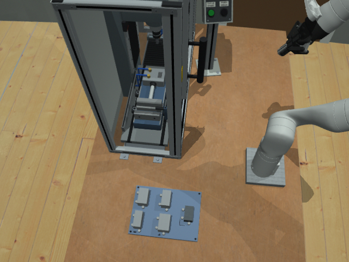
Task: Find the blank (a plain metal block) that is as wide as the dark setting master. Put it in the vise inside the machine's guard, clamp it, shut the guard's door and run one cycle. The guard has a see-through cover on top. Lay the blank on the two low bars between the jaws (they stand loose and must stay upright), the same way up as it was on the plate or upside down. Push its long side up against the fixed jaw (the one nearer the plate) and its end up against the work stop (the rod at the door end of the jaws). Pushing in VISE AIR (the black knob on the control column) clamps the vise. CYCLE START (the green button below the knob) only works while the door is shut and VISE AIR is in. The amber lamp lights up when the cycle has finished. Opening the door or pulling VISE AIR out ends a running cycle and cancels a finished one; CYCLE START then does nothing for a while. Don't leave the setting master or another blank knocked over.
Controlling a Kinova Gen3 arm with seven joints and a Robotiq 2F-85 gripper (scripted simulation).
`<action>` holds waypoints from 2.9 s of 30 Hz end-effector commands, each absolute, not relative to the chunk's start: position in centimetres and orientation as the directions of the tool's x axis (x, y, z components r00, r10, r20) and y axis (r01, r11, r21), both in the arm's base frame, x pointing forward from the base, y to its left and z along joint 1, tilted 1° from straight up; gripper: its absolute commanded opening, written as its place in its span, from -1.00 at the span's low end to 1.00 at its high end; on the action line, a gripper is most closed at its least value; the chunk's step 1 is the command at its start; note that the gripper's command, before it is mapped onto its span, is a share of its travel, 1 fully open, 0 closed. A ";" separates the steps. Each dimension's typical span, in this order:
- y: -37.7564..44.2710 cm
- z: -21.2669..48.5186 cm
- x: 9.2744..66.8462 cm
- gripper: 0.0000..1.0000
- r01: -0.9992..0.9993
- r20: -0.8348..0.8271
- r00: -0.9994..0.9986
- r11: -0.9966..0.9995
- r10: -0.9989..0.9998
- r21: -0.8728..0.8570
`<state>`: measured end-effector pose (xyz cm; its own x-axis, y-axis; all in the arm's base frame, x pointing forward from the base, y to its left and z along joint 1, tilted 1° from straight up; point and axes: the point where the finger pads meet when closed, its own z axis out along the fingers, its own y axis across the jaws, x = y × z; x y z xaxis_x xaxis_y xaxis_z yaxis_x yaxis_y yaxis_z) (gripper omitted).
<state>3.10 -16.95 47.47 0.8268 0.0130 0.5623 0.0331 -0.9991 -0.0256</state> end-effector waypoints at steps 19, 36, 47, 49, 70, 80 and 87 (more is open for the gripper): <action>-18.6 48.2 2.0 -0.80 0.033 0.562 0.827 -0.999 0.013 -0.025; -18.6 48.2 2.0 -0.80 0.033 0.562 0.827 -0.999 0.013 -0.025; -18.6 48.2 2.0 -0.80 0.033 0.562 0.827 -0.999 0.013 -0.025; -18.6 48.2 2.0 -0.80 0.033 0.562 0.827 -0.999 0.013 -0.025; -18.6 48.2 2.0 -0.80 0.033 0.562 0.827 -0.999 0.013 -0.025; -14.7 46.6 4.7 -0.80 0.028 0.359 0.933 -0.999 0.020 -0.016; -14.7 46.6 4.7 -0.80 0.028 0.359 0.933 -0.999 0.020 -0.016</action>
<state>4.68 -14.70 46.58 0.9331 0.0198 0.3591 0.0277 -0.9995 -0.0168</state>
